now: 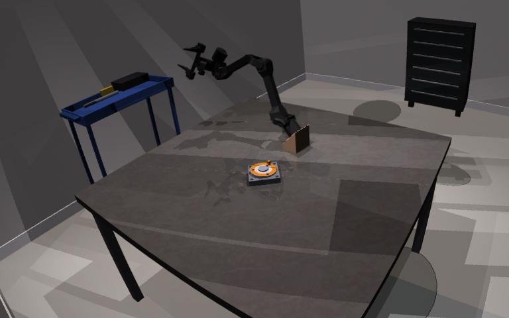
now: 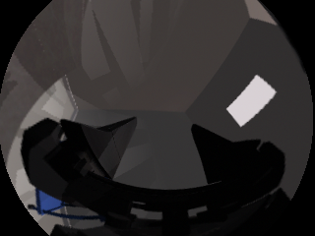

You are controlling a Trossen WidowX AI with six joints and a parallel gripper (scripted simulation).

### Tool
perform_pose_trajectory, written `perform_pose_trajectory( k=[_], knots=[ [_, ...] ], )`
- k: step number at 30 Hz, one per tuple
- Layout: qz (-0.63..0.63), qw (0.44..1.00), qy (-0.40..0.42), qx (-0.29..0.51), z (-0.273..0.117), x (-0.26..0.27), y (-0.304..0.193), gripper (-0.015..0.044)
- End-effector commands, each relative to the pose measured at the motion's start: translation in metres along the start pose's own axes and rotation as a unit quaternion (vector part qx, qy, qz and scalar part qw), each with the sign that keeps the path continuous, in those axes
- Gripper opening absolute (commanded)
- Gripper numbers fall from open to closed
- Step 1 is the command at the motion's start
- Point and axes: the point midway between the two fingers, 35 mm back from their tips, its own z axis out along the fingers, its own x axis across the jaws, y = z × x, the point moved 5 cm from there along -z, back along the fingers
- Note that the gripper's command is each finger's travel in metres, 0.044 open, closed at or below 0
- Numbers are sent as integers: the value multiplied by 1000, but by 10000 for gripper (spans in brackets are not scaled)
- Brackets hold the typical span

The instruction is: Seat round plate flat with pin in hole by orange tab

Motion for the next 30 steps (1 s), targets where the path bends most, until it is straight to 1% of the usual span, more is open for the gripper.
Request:
perform_pose_trajectory(
  k=[1,2,4,7,8,10,11,13,15,16,17,18,20,23,24,25,26,27,30],
  knots=[
    [11,1000,0,2,1,2,0,374],
    [46,999,-1,8,3,10,-1,347],
    [172,985,0,28,13,37,2,295],
    [365,930,16,52,32,84,18,216],
    [401,914,22,56,37,93,23,190],
    [410,909,26,66,41,100,27,137],
    [444,892,37,76,47,112,35,111],
    [552,826,72,91,61,145,62,59],
    [613,777,99,100,69,164,84,6],
    [641,752,113,104,73,174,96,0],
    [648,745,117,105,74,176,99,0],
    [669,724,129,108,77,182,110,0],
    [727,655,171,116,86,199,146,0],
    [774,581,219,126,93,212,188,0],
    [786,556,236,129,94,216,203,0],
    [790,548,242,131,95,217,207,0],
    [799,525,259,135,95,221,221,0],
    [812,486,288,143,96,225,244,0],
    [826,416,344,159,94,231,289,0]
  ],
)
